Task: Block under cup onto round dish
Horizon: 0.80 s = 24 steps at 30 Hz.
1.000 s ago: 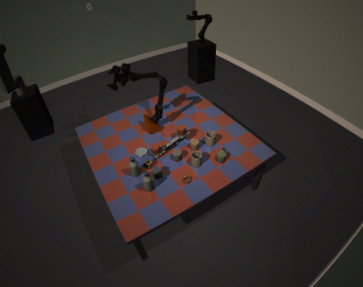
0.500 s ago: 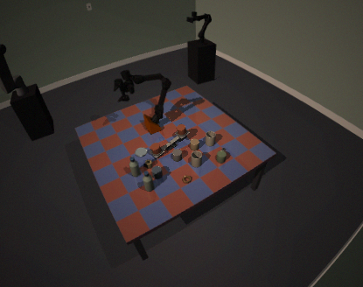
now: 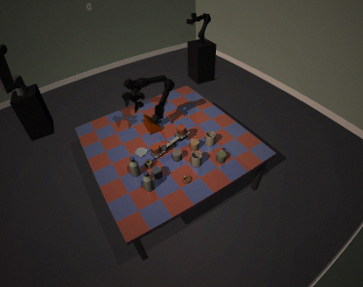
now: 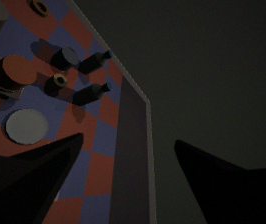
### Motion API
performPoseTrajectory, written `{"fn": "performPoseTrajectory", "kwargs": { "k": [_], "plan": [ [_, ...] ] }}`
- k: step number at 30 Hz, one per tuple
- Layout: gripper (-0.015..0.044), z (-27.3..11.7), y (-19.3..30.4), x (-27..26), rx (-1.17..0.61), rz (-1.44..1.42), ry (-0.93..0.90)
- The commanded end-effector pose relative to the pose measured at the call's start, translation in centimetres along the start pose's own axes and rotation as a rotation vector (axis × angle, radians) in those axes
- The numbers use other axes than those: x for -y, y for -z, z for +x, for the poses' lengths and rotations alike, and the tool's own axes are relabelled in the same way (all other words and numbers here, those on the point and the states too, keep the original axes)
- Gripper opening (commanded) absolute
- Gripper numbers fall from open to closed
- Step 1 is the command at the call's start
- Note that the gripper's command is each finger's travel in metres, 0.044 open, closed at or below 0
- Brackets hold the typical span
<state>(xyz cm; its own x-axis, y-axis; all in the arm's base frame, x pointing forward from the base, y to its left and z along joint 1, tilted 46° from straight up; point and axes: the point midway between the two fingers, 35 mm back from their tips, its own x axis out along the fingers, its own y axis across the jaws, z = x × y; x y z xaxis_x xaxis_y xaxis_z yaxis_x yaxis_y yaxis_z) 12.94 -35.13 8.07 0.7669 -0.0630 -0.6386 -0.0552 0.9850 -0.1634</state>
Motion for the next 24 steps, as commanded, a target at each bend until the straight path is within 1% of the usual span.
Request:
{"fn": "performPoseTrajectory", "kwargs": {
  "k": [1, 12, 24],
  "plan": [
    [0.0440, 0.8, -1.7, -3.2, 0.025, 0.085, -0.115],
    [0.0440, 1.3, -5.9, -11.3, 0.044, 0.306, -0.417],
    [0.0440, -0.6, -10.4, -19.0, 0.007, 0.555, -0.728]
  ]
}}
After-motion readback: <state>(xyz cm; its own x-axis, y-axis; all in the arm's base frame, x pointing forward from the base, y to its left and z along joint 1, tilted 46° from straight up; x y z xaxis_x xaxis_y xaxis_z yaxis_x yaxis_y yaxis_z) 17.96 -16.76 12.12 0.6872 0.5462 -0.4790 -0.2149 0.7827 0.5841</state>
